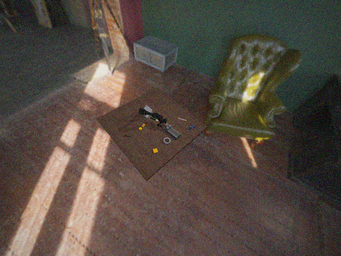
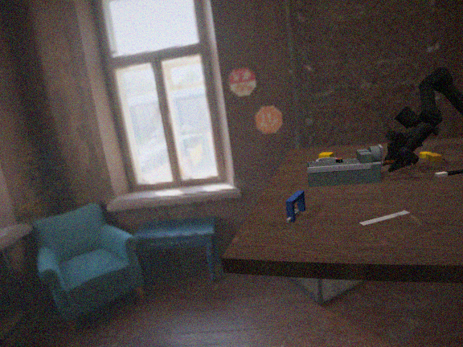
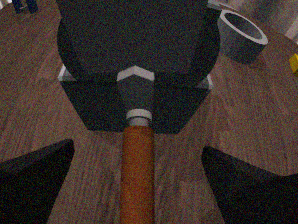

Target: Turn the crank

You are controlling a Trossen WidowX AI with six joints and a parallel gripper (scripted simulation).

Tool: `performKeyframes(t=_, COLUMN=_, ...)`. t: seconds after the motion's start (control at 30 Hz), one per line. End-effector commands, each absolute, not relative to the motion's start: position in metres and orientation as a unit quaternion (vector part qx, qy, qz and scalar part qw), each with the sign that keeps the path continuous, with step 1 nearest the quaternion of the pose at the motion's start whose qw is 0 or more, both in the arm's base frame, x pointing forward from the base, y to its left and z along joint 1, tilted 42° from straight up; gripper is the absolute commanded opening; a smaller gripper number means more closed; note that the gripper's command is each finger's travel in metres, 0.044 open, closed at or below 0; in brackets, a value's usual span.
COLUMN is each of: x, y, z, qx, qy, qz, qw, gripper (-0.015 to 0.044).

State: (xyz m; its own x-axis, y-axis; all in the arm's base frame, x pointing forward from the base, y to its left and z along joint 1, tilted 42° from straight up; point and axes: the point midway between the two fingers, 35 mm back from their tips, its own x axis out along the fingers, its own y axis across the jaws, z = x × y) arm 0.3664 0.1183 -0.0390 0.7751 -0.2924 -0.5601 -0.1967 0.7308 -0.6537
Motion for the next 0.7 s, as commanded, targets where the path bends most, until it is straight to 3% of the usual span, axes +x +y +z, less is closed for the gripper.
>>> performKeyframes(t=0.0, x=0.3645, y=0.1171, z=-0.0420, qx=-0.370, qy=0.336, qz=-0.024, qw=0.866, gripper=0.0388)
performKeyframes(t=0.5, x=0.3645, y=0.1171, z=-0.0420, qx=-0.370, qy=0.336, qz=-0.024, qw=0.866, gripper=0.0000)
performKeyframes(t=0.67, x=0.3645, y=0.1171, z=-0.0420, qx=-0.370, qy=0.336, qz=-0.024, qw=0.866, gripper=0.0000)
